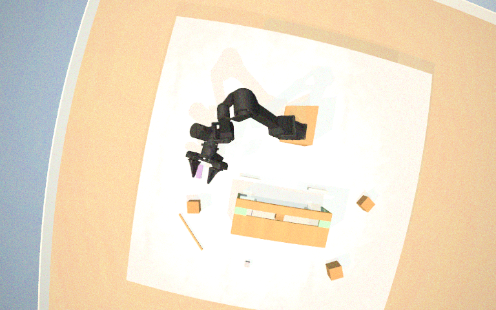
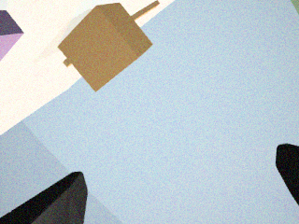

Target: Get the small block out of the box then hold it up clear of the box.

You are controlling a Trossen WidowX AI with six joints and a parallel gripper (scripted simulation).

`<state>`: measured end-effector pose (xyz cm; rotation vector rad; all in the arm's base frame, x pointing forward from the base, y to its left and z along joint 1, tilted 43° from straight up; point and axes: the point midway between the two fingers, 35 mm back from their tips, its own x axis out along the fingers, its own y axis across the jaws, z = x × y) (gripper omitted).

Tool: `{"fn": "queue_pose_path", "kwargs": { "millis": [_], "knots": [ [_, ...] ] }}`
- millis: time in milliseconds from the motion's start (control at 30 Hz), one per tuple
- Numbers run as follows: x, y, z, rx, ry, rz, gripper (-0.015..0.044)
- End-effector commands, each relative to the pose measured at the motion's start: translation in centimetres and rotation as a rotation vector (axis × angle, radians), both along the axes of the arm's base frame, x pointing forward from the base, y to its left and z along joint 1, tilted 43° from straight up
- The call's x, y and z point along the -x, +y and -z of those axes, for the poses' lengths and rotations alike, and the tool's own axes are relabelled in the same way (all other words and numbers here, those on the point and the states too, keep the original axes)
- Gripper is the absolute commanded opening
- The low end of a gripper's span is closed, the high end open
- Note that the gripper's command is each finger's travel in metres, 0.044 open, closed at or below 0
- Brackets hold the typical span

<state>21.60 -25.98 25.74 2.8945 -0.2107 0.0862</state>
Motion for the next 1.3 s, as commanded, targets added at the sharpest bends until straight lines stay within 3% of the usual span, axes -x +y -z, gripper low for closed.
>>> {"fn": "queue_pose_path", "kwargs": {
  "millis": [0, 300, 533, 733, 1000, 1133, 1267],
  "knots": [
    [-0.1, 0.0, 0.0, 0.001, 0.001, 0.0, 0.04],
    [-7.3, 2.0, -0.8, 0.076, 0.075, -0.034, 0.04],
    [-14.8, 8.9, -1.1, 0.231, 0.211, -0.135, 0.04],
    [-18.6, 15.9, 0.3, 0.388, 0.393, -0.242, 0.04],
    [-18.3, 21.4, 7.2, 0.563, 0.868, -0.372, 0.04],
    [-15.1, 24.2, 11.2, 0.748, 1.224, -0.504, 0.04],
    [-11.7, 25.8, 12.6, 0.961, 1.495, -0.632, 0.04]
  ]
}}
